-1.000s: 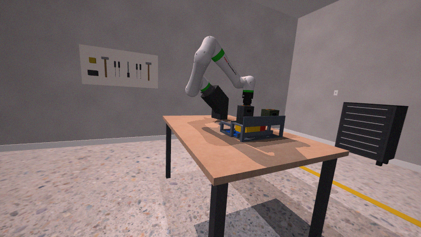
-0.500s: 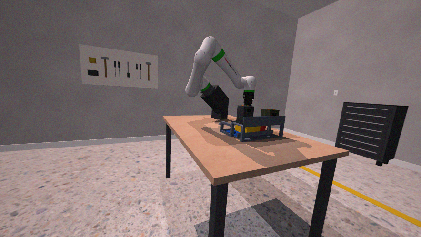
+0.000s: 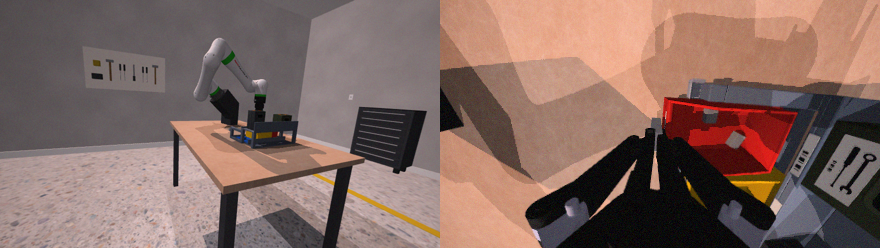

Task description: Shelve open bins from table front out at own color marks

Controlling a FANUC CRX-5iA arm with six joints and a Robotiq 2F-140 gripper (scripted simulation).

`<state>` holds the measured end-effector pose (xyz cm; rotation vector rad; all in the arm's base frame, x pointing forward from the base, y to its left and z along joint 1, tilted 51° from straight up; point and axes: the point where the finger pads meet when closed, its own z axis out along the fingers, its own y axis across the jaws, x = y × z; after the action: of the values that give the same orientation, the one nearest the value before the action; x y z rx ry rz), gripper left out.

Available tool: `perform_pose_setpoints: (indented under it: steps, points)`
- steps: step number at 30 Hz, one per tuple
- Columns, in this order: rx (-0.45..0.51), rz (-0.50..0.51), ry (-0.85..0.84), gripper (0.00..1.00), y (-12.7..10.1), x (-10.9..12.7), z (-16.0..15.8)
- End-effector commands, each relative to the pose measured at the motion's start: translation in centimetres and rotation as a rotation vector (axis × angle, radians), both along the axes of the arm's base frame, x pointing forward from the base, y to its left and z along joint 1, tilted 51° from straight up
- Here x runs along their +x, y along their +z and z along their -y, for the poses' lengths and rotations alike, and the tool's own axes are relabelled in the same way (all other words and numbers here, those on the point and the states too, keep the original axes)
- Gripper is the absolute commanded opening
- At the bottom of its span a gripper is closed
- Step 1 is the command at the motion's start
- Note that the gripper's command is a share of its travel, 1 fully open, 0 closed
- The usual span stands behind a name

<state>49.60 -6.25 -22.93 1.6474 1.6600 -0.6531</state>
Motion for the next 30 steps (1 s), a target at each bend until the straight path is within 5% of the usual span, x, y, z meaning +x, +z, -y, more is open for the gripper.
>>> perform_pose_setpoints:
  steps: [1, 30]
  points:
    - [0.0, 0.0, 0.0, 0.0, 0.0, 0.01, -0.03]
    - [0.0, 0.0, 0.0, 0.0, 0.03, 0.26, -0.04]
